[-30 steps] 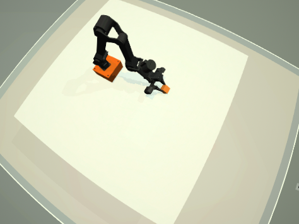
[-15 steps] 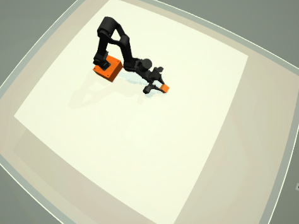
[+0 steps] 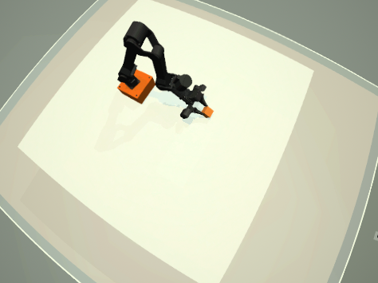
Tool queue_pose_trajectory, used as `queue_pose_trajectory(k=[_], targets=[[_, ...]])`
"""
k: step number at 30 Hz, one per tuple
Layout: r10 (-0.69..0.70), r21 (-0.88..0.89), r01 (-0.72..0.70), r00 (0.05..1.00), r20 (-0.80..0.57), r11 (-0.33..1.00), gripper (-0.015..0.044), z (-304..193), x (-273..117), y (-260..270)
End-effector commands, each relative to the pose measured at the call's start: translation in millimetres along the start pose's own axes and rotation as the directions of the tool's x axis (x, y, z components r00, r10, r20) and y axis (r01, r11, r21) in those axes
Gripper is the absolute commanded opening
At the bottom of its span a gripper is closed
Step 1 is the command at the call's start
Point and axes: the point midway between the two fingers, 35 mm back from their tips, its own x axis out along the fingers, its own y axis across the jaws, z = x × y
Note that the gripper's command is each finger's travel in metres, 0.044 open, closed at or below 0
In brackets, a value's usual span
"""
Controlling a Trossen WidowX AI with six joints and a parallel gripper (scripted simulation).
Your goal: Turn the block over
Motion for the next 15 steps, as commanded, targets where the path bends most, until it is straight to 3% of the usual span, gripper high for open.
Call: queue_pose_trajectory(k=[1, 7, 15], targets=[[-0.004, -0.006, 0.004, 1.000, 0.000, 1.000, 0.0289, -0.6, -0.1, -0.7], [-0.004, -0.006, 0.004, 1.000, 0.000, 1.000, 0.0440, -0.6, -0.1, -0.7], [-0.004, -0.006, 0.004, 1.000, 0.000, 1.000, 0.0440, -0.6, -0.1, -0.7]])
